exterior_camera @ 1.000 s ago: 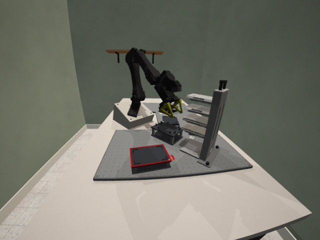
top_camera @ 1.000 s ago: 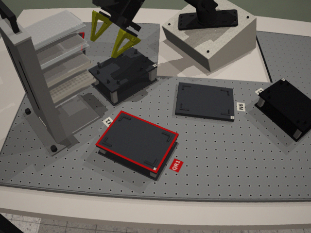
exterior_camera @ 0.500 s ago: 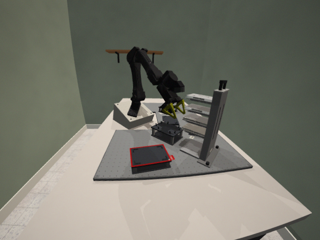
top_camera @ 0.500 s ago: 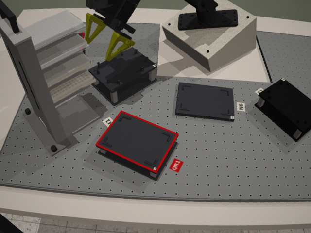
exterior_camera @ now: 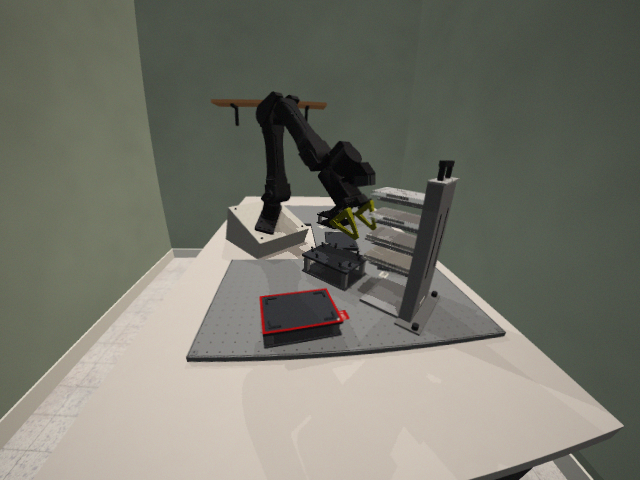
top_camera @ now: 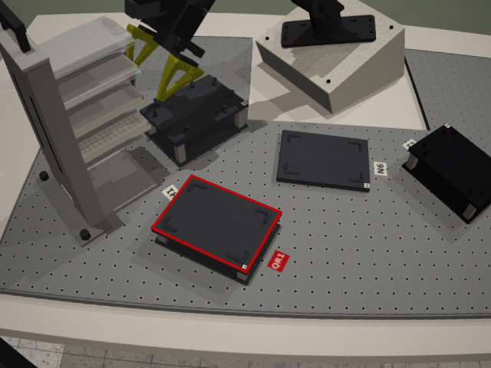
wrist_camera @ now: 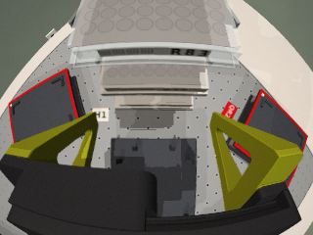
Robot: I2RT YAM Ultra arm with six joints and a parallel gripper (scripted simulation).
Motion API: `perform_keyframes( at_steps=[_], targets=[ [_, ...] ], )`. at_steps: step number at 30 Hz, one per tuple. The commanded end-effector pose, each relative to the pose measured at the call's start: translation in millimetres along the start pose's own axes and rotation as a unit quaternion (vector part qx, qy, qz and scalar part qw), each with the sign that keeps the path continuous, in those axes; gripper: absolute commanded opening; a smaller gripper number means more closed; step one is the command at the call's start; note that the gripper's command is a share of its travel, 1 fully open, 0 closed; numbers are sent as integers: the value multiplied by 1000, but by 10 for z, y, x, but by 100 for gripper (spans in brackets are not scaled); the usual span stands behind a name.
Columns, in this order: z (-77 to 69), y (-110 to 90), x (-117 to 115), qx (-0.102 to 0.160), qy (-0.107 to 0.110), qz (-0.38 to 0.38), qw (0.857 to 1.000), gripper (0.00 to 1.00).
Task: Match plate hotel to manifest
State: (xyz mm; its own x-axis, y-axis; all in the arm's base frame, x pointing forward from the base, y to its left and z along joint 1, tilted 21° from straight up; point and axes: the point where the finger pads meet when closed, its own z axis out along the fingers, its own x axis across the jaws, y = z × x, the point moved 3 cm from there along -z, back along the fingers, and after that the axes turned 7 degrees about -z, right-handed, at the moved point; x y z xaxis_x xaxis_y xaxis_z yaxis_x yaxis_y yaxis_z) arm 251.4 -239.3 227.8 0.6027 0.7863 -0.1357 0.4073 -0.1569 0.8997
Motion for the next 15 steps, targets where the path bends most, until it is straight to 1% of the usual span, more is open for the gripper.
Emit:
perform_keyframes(
  at_steps=[1,5,6,15],
  targets=[
    [28,192,-3,-19,-2,1,1000,100],
    [46,210,-9,-19,-2,1,1000,100],
    [56,195,-24,-14,-4,3,1000,100],
    [140,300,-22,-18,-3,2,1000,100]
  ],
)
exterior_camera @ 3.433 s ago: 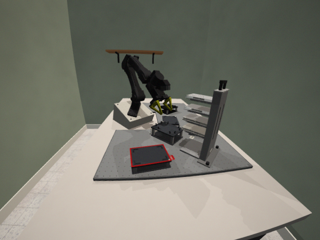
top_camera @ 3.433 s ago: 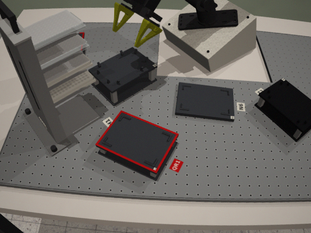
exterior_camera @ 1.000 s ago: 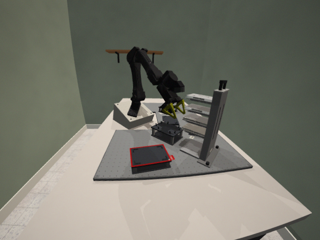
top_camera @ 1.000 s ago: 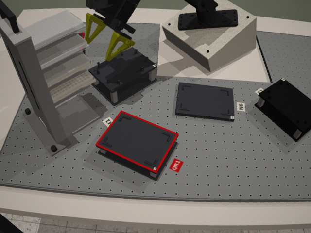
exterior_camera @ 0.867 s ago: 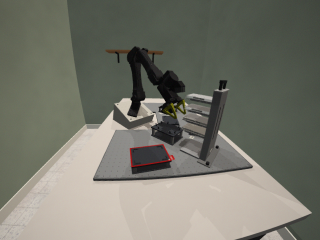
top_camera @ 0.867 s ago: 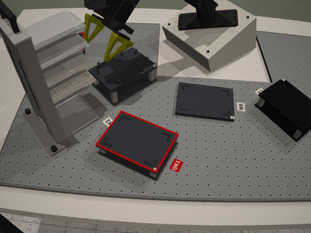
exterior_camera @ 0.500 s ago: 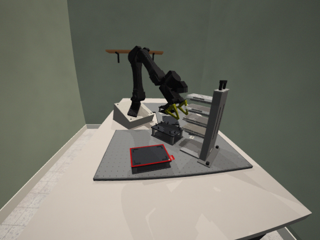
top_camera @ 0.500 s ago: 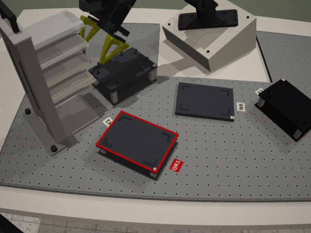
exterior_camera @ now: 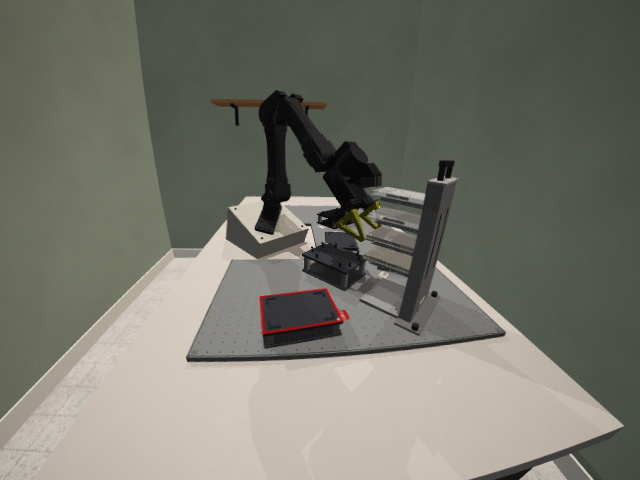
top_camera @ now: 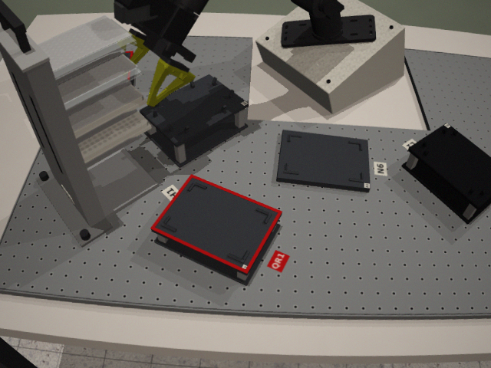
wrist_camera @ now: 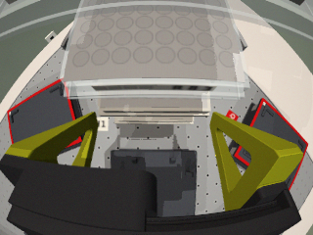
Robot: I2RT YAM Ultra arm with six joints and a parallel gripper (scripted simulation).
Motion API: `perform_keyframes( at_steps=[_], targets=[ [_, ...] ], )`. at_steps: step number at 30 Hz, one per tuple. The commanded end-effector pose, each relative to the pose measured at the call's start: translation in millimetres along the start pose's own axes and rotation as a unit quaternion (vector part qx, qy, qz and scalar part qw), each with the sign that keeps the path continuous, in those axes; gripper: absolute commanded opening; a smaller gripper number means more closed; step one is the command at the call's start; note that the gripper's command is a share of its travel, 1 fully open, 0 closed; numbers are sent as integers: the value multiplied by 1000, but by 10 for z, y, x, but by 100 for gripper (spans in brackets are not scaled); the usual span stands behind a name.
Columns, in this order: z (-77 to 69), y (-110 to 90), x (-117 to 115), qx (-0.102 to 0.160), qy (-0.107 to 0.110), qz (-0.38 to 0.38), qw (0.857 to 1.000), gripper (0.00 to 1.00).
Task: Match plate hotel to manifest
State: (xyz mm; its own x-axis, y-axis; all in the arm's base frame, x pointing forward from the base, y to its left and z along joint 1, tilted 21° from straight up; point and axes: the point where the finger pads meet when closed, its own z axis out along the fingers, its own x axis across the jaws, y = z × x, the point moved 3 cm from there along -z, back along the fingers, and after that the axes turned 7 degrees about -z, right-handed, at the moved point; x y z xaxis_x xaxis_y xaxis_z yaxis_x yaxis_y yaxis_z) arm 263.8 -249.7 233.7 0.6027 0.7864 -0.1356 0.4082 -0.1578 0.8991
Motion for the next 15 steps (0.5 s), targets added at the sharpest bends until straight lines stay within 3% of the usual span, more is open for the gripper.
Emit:
perform_keyframes(
  at_steps=[1,11,15],
  targets=[
    [27,190,-2,-19,-2,1,1000,100],
    [62,256,-13,-20,-2,2,1000,100],
    [54,178,-22,-13,-2,0,1000,100]
  ],
)
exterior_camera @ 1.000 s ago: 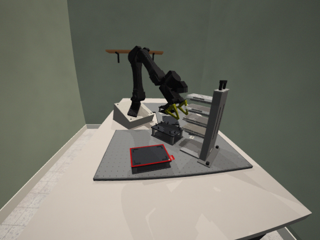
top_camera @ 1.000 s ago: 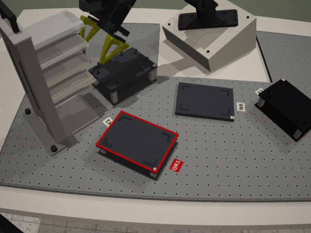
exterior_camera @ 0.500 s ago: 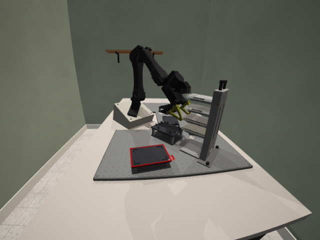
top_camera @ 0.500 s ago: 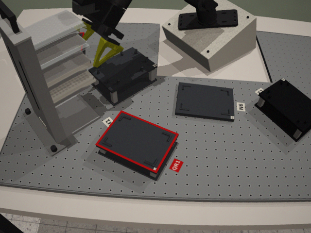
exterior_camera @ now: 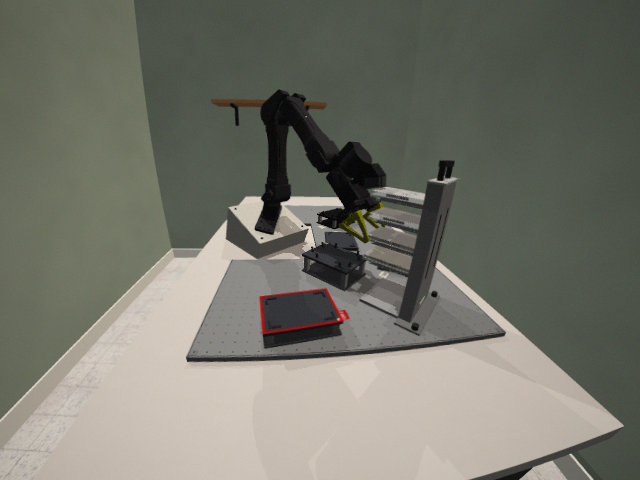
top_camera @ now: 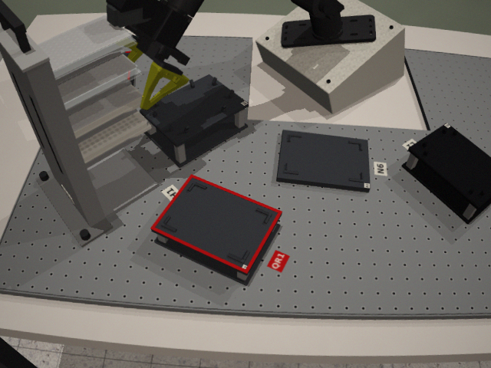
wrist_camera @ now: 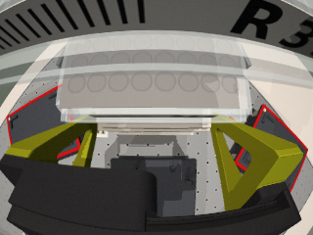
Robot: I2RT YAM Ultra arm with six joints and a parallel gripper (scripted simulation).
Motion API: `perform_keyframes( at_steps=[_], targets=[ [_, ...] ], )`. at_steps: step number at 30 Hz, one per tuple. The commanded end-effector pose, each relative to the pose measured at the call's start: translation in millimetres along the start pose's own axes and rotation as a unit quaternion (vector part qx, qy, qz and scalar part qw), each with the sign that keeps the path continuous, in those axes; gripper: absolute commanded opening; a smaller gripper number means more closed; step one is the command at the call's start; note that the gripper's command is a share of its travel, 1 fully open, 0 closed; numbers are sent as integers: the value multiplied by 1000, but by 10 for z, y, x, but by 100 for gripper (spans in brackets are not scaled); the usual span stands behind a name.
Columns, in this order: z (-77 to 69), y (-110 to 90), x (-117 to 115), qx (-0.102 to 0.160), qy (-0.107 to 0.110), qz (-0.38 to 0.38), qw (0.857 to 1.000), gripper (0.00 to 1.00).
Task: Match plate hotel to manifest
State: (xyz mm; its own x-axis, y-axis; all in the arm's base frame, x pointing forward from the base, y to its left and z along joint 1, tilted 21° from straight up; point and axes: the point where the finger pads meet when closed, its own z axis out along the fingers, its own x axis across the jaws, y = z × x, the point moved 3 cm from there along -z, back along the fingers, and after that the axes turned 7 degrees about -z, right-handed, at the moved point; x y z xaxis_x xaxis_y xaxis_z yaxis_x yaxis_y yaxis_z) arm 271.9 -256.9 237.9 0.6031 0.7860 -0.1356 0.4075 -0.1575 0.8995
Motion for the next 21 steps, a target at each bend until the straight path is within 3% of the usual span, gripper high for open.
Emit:
perform_keyframes(
  at_steps=[1,2,3,21],
  targets=[
    [-27,96,-10,-12,-2,0,1000,100],
    [-27,96,-10,-12,-2,0,1000,100],
    [-27,96,-10,-12,-2,0,1000,85],
    [-27,96,-10,-12,-2,0,1000,85]
  ],
)
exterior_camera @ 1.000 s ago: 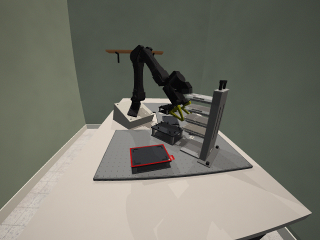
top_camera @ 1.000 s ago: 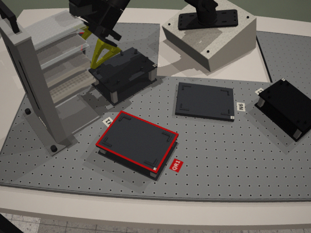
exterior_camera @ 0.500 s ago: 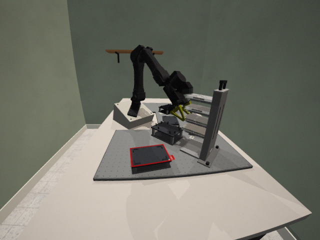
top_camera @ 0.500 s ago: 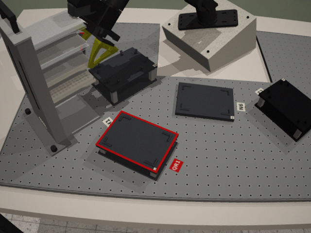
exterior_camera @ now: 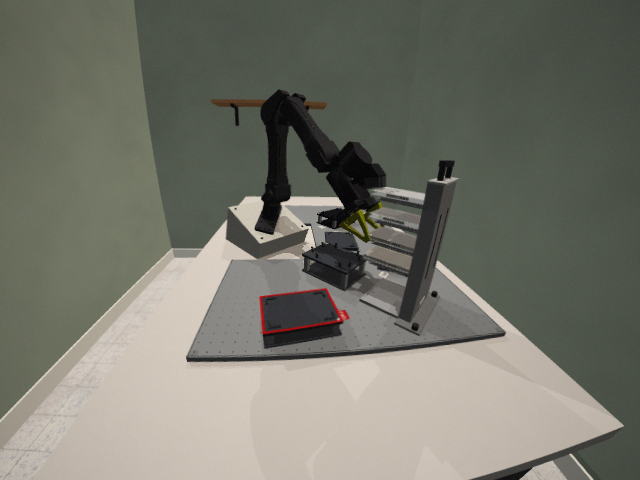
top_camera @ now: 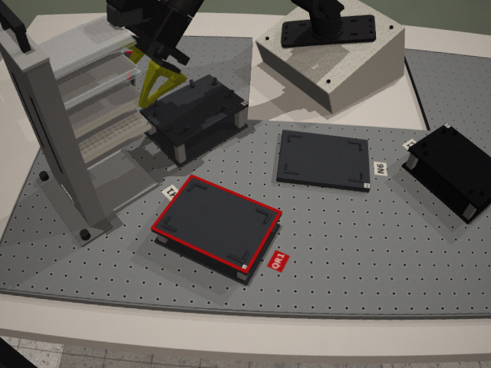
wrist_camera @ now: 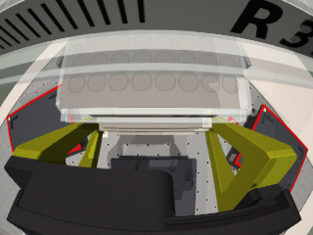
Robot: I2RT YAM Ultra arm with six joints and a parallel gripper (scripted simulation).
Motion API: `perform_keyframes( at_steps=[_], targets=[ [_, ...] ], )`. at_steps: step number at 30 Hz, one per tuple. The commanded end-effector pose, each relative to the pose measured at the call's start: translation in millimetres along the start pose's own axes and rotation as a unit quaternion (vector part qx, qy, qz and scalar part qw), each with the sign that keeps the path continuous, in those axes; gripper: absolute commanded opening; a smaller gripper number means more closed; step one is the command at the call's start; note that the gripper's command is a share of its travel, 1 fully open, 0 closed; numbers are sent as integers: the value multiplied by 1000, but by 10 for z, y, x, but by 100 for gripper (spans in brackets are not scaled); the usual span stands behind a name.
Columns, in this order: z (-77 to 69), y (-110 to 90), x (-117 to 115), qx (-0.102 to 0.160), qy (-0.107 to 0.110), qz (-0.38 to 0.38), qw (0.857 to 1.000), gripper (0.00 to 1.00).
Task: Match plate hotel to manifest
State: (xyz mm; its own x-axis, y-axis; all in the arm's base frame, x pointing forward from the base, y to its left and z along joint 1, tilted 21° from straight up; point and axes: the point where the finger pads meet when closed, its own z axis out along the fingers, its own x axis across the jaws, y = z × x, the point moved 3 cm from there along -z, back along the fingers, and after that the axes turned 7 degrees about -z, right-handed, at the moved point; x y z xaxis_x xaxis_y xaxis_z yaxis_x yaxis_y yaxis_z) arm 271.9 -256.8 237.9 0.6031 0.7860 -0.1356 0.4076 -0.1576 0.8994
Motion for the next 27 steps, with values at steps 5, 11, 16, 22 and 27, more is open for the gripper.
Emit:
perform_keyframes(
  at_steps=[5,11,16,22,27],
  targets=[
    [-27,96,-10,-13,-2,0,1000,85],
    [-103,225,-5,-26,-3,1,1000,85],
    [-108,230,-6,-26,-3,1,1000,85],
    [-108,230,-6,-26,-3,1,1000,85],
    [-108,230,-6,-26,-3,1,1000,85]
  ],
)
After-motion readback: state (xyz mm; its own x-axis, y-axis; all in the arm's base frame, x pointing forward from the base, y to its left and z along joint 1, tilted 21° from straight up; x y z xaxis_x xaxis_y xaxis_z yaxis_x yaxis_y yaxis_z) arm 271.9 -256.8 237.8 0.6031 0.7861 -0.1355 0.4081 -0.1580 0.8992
